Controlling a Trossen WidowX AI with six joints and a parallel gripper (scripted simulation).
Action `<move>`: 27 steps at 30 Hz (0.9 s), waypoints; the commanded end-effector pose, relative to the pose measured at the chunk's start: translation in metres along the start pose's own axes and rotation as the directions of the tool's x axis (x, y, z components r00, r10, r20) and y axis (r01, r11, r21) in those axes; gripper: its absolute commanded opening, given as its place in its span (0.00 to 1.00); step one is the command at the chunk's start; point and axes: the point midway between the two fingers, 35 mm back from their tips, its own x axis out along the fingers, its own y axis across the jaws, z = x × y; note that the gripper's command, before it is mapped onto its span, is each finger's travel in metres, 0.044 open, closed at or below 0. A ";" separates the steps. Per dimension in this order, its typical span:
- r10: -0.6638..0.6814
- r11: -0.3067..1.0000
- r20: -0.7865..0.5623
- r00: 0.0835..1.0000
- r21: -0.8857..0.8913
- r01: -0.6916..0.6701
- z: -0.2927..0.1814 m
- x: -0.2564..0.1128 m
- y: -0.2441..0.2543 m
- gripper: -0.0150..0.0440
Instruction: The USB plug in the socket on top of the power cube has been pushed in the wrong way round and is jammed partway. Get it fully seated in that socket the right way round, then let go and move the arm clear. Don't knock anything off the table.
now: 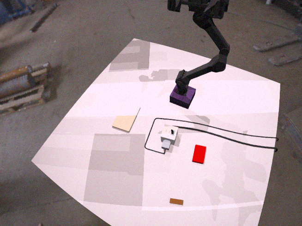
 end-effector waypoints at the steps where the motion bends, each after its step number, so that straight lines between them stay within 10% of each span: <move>1: 0.005 1.000 0.005 1.000 0.015 -0.005 0.001 0.000 -0.002 0.98; 13: 0.083 0.665 0.133 0.988 0.731 -0.155 -0.026 0.055 -0.107 1.00; 27: 0.062 -0.031 -0.370 0.927 0.928 0.372 -0.233 0.165 -0.136 1.00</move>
